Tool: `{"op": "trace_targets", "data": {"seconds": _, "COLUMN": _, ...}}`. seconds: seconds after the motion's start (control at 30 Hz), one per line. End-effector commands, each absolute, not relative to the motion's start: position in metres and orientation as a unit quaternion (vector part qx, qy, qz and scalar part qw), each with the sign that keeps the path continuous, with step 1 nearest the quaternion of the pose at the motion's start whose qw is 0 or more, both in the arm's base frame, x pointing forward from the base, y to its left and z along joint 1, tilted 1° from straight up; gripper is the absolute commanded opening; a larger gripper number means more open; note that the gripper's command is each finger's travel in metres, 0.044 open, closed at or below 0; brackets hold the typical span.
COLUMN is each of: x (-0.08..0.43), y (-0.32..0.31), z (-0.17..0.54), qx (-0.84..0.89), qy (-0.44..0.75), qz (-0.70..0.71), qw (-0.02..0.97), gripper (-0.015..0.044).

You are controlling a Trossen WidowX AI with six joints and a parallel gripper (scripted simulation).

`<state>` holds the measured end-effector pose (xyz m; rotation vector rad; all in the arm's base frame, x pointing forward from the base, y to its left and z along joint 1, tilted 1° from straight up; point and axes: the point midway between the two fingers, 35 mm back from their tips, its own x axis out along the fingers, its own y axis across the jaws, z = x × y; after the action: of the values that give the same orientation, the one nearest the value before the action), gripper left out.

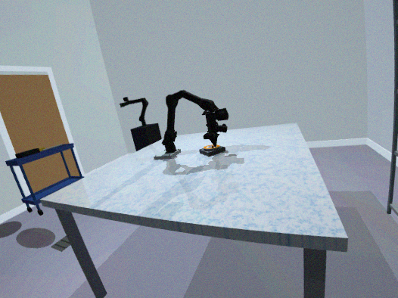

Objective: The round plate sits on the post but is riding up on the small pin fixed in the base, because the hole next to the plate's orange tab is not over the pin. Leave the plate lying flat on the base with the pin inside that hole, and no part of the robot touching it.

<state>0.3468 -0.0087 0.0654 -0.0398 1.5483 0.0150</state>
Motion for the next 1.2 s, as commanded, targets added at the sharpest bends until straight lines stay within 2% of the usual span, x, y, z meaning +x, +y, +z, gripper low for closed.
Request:
{"op": "trace_targets", "data": {"seconds": 0.0, "x": 0.345, "y": -0.011, "z": 0.066, "qx": -0.016, "qy": 0.697, "qz": 0.007, "qw": 0.717, "gripper": 0.0}}
{"op": "trace_targets", "data": {"seconds": 1.17, "x": 0.308, "y": -0.029, "z": 0.063, "qx": -0.016, "qy": 0.698, "qz": 0.006, "qw": 0.716, "gripper": 0.0}}
